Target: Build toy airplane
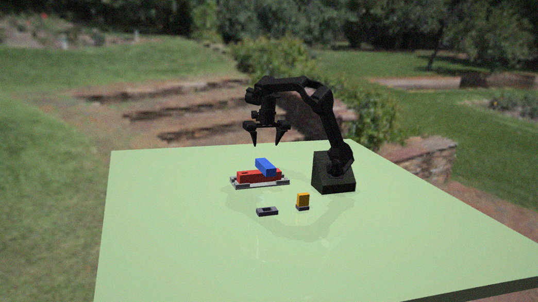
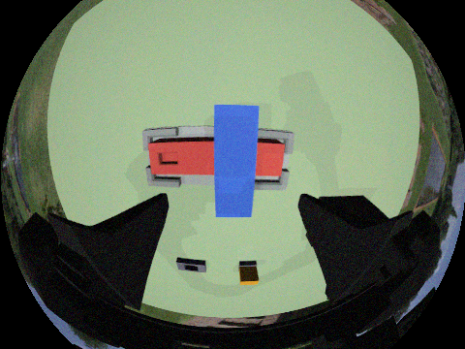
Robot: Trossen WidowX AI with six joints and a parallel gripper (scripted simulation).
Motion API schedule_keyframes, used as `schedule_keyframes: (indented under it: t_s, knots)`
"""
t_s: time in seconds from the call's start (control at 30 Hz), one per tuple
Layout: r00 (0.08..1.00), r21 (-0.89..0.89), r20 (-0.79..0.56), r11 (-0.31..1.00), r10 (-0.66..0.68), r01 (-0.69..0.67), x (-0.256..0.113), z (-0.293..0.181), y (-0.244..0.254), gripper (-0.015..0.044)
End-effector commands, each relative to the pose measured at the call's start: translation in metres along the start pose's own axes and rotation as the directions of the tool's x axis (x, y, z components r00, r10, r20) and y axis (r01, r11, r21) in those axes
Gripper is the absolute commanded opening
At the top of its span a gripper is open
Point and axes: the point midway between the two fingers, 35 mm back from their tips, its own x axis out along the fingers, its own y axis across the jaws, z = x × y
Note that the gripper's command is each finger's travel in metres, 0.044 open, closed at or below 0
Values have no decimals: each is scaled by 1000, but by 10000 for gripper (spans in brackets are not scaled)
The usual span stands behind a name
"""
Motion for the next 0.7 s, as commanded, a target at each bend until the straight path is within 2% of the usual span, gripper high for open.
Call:
schedule_keyframes:
  t_s: [0.0, 0.07, 0.17, 0.33, 0.5, 0.57, 0.67]
  knots:
    - [1000, -65, -7, 998, -13, 12, 2, 0, 0, 440]
    - [1000, -241, -7, 970, -13, 11, 2, 0, 0, 440]
    - [1000, -513, -7, 859, -13, 7, 1, 0, 0, 440]
    - [1000, -857, -7, 516, -13, 0, 0, 1, 1, 440]
    - [1000, -998, -7, 69, -13, -6, -1, 1, 1, 440]
    - [1000, -1000, -7, 4, -13, -7, -1, 1, 1, 440]
    - [1000, -1000, -7, 4, -13, -7, -1, 1, 1, 440]
